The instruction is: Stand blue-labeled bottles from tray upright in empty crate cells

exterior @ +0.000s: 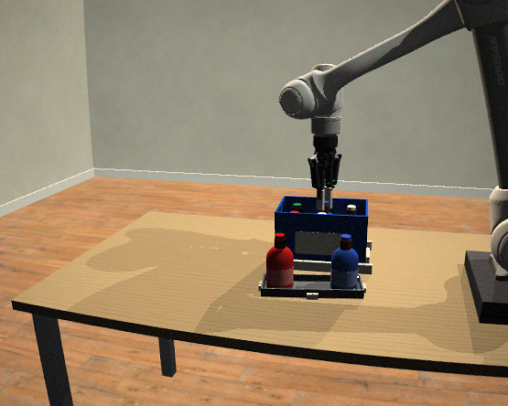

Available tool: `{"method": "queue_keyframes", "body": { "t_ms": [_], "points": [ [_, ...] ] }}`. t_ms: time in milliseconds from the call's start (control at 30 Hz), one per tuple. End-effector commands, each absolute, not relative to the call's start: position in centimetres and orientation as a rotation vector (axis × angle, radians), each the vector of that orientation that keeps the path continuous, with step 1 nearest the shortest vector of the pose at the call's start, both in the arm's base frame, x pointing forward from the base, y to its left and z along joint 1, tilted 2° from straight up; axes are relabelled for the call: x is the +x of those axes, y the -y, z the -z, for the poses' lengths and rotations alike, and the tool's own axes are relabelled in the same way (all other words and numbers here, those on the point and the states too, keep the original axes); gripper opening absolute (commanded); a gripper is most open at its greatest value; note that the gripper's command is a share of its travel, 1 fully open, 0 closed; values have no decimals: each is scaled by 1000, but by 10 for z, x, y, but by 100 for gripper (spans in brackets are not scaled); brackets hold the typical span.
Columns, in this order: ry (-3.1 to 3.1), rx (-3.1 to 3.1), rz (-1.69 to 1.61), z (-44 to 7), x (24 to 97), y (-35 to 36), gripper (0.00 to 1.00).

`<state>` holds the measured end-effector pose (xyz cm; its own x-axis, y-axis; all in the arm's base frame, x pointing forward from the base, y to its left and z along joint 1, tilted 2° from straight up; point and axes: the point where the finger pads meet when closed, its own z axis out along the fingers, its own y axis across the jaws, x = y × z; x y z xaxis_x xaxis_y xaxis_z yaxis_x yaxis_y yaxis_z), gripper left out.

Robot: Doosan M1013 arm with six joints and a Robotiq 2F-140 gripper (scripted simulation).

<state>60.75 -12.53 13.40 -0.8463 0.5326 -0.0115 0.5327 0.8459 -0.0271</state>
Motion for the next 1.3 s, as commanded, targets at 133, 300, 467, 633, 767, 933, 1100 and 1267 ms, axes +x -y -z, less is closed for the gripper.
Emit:
{"method": "queue_keyframes", "body": {
  "t_ms": [133, 300, 467, 633, 767, 933, 1100, 1267],
  "points": [
    [-3015, 870, 46, -132, 608, 125, 0],
    [-3015, 870, 46, -129, 608, 125, 0],
    [-3015, 870, 46, -127, 608, 125, 0],
    [-3015, 870, 46, -126, 608, 125, 0],
    [-3015, 870, 46, -125, 608, 125, 0],
    [-3015, 870, 46, -124, 608, 126, 0],
    [-3015, 870, 46, -124, 608, 126, 0],
    [-3015, 870, 46, -124, 608, 126, 0]
  ]
}}
